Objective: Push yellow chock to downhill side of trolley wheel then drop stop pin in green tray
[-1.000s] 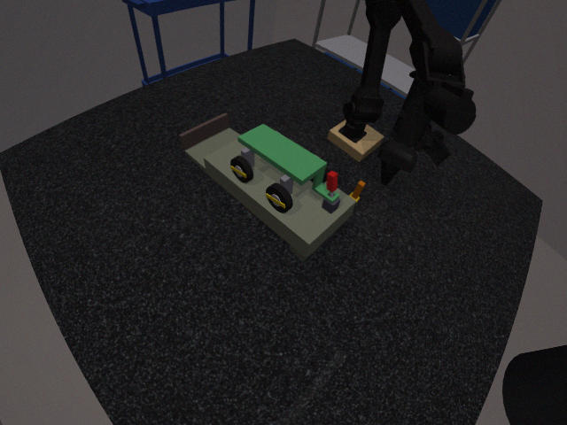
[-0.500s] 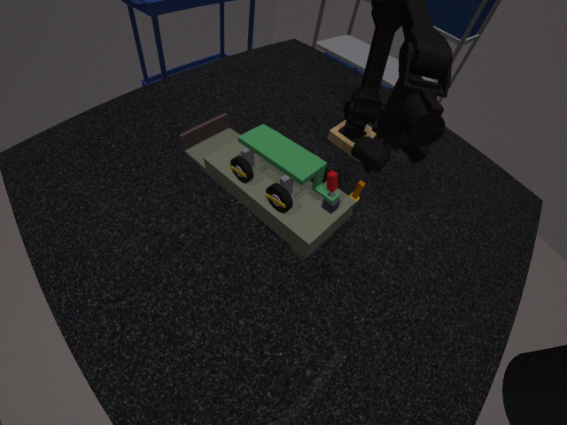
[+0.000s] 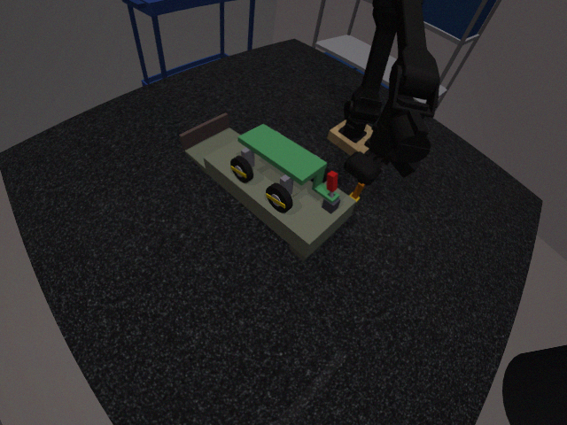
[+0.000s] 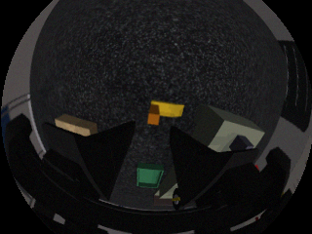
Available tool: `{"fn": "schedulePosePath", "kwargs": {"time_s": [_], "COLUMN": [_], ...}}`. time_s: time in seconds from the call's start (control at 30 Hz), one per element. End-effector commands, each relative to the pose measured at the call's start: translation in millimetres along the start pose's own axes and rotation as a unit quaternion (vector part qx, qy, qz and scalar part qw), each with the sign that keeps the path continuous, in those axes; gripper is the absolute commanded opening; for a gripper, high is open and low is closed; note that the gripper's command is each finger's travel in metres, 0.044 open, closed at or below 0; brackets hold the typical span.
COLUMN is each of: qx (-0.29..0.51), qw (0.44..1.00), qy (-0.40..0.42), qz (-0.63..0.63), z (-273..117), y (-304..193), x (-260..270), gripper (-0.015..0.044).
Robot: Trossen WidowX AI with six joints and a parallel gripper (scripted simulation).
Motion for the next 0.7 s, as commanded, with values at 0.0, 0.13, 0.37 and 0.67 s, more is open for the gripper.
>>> {"fn": "schedulePosePath", "kwargs": {"time_s": [0.0,0.13,0.37,0.67], "qx": [-0.003,-0.003,-0.003,-0.003], "qw": [1.000,1.000,1.000,1.000], "qy": [0.000,0.000,0.000,0.000], "qz": [-0.001,-0.001,-0.001,-0.001], "z": [4,9,20,34], "y": [0,0,1,1], "x": [0,0,0,0], "gripper": [0.0190,0.0190,0.0190,0.0190]}}
Point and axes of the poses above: the point midway between the two fingers, 35 mm back from their tips, its own z axis out along the fingers, its own x axis across the jaws, y = z × x, the point moved 6 cm from there along -z, back along the fingers, and after that the axes turned 12 degrees about -z, right-handed, at the moved point
